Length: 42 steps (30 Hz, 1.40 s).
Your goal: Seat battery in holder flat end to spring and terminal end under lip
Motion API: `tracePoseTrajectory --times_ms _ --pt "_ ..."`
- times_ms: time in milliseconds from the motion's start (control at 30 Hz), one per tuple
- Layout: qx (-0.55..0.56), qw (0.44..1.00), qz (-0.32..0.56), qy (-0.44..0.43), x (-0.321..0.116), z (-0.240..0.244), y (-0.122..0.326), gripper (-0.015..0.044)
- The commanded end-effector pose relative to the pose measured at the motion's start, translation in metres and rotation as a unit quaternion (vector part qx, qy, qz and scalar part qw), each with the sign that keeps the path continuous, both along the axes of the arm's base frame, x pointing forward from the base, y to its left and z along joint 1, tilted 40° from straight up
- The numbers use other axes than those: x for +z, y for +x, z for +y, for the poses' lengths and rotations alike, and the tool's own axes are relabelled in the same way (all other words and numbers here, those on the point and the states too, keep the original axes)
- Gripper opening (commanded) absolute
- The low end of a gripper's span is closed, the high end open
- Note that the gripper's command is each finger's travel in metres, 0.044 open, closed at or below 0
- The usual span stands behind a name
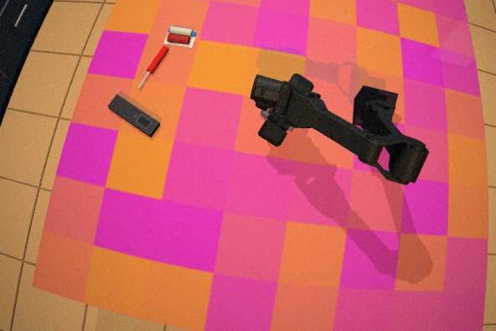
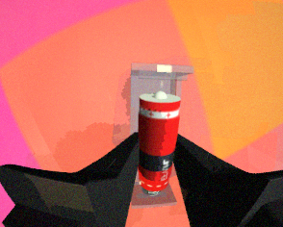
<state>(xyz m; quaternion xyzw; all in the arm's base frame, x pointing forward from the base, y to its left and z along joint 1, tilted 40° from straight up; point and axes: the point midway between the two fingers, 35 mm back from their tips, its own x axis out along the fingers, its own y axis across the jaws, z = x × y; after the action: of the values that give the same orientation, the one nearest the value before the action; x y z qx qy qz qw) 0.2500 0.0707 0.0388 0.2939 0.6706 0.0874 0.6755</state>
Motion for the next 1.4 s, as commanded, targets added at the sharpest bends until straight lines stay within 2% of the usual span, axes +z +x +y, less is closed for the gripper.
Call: tracePoseTrajectory --times_ms 0,767,1367 --pt "0.009 1.000 0.016 0.007 -0.001 0.002 -0.002 0.0084" --pt "0.044 0.997 0.066 0.020 -0.003 0.003 0.003 0.0084" --pt "0.048 0.996 0.071 0.019 -0.005 0.001 0.015 0.0084"
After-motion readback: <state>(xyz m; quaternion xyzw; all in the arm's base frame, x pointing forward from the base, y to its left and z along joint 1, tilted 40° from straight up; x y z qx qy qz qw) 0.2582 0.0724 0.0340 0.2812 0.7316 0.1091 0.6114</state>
